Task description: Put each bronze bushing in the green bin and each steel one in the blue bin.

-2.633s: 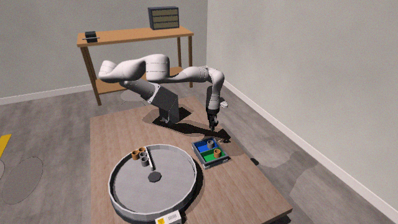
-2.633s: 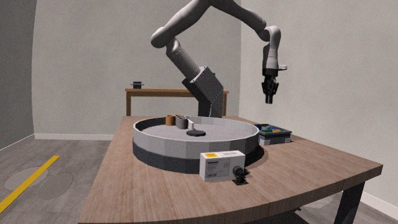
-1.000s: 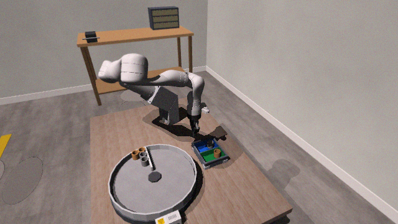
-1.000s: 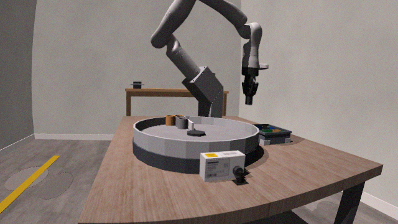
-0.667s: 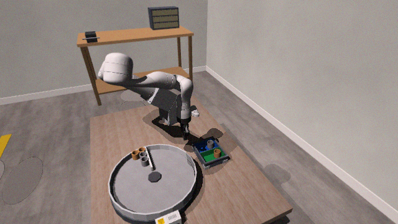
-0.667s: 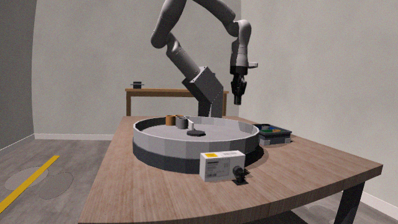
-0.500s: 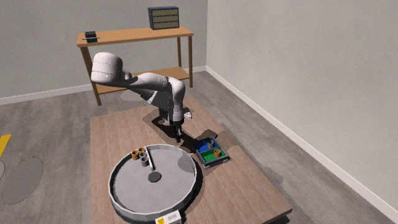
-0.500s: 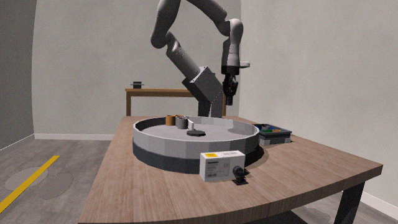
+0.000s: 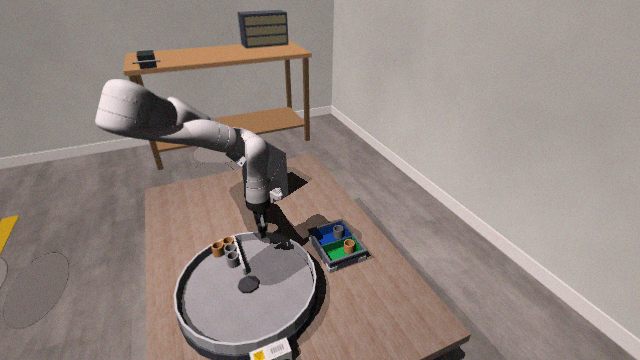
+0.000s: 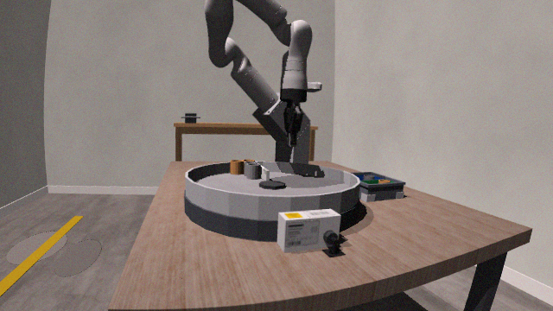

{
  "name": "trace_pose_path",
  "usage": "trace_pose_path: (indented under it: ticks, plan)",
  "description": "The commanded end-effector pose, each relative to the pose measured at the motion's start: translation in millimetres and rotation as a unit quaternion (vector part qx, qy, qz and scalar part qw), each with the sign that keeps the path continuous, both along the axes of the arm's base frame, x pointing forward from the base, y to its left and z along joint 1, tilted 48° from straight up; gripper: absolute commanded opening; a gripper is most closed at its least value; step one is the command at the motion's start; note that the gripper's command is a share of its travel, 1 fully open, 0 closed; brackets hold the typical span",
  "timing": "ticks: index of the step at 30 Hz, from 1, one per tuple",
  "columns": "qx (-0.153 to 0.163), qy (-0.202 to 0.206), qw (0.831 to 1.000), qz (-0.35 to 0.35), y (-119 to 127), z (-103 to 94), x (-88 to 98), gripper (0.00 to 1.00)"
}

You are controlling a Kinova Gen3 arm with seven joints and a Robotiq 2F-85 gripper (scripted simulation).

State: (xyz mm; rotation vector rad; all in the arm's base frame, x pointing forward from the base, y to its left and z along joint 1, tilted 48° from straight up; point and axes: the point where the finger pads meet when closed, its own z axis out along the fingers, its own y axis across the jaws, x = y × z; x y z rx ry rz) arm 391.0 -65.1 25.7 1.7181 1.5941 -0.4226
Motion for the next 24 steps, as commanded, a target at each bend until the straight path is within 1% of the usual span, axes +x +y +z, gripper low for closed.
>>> trace_pose_path:
  ticks: [1, 2, 5, 7, 9, 12, 22, 24]
  plan:
    - [0.004, -0.012, 1.000, -0.010, -24.7, 29.7, 2.7, 0.18]
    - [0.004, -0.012, 1.000, -0.010, -32.9, 37.7, 2.5, 0.18]
    - [0.004, -0.012, 1.000, -0.010, -32.9, 37.7, 2.5, 0.18]
    - [0.004, -0.012, 1.000, -0.010, -49.4, 53.8, 2.2, 0.18]
    - [0.004, -0.012, 1.000, -0.010, -49.4, 53.8, 2.2, 0.18]
    - [0.004, -0.012, 1.000, -0.010, -74.2, 77.9, 1.7, 0.18]
    - [0.004, -0.012, 1.000, -0.010, -74.2, 77.9, 1.7, 0.18]
    - [0.003, -0.010, 1.000, -0.010, -78.2, 72.9, 2.7, 0.18]
